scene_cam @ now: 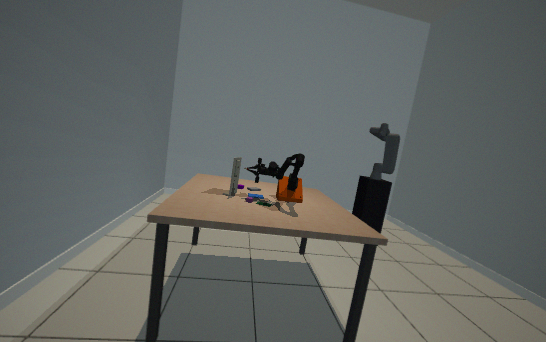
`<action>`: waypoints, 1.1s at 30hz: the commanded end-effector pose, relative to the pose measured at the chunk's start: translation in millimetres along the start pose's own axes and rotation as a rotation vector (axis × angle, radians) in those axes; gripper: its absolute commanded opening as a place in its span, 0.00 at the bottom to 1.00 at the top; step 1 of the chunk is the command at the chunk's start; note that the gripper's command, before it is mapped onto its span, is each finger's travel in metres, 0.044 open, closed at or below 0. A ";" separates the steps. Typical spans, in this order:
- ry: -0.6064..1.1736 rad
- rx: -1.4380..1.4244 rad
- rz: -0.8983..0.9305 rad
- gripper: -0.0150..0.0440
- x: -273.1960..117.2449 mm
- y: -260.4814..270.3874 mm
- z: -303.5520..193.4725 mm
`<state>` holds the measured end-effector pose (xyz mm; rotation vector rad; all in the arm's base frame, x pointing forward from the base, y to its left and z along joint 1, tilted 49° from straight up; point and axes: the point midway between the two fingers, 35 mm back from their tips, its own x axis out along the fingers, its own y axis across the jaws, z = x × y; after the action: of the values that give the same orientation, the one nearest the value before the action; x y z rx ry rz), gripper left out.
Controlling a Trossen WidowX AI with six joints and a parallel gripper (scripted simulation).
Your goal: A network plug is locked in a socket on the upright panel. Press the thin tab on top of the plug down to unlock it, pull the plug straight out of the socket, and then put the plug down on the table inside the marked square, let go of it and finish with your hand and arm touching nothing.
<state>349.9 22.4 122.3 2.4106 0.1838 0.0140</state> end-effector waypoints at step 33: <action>-0.052 -0.077 -0.207 0.25 -17.1 14.9 20.7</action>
<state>336.5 -8.8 132.7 2.3417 0.3170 -0.0829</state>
